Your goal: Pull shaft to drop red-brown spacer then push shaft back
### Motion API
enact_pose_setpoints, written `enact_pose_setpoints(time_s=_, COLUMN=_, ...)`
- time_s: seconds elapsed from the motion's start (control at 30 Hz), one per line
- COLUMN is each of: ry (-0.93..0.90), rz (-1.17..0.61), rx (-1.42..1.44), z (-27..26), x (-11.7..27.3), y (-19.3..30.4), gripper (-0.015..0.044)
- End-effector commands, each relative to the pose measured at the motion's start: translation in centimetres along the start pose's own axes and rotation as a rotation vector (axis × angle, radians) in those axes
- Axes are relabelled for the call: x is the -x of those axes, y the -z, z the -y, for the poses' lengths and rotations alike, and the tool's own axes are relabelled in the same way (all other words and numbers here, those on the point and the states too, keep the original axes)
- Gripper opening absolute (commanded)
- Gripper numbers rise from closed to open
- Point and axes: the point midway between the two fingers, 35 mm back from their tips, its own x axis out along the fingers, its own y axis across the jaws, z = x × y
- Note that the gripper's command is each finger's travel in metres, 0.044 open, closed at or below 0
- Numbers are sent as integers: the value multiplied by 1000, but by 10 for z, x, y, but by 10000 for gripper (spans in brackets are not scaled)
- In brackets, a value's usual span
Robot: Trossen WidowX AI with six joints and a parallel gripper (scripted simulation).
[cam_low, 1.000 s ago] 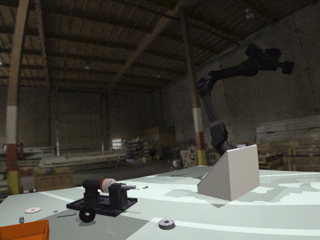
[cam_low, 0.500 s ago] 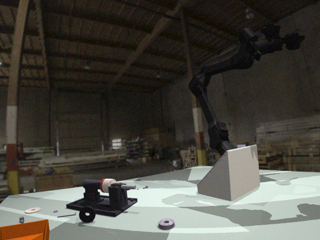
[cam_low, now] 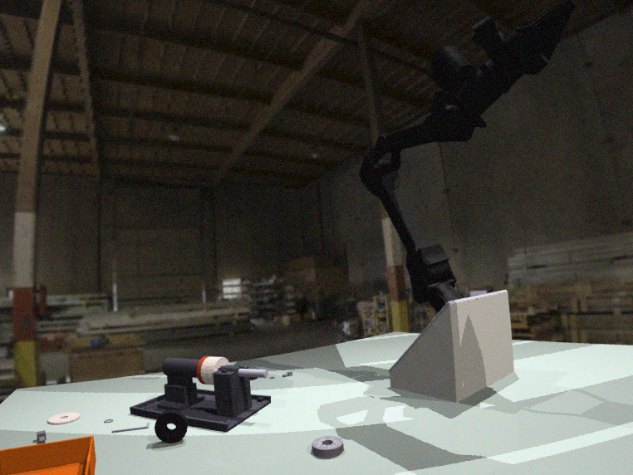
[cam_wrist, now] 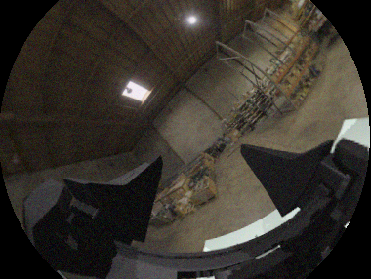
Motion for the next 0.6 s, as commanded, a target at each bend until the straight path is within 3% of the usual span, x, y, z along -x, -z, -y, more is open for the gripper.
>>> enact_pose_setpoints(time_s=0.0, ry=185, rz=106, rx=17, z=63, x=18, y=-24, gripper=440)
enact_pose_setpoints(time_s=0.27, ry=579, rz=311, rx=45, z=180, x=84, y=-69, gripper=440)
enact_pose_setpoints(time_s=0.57, ry=1054, rz=474, rx=57, z=287, x=199, y=-92, gripper=440)
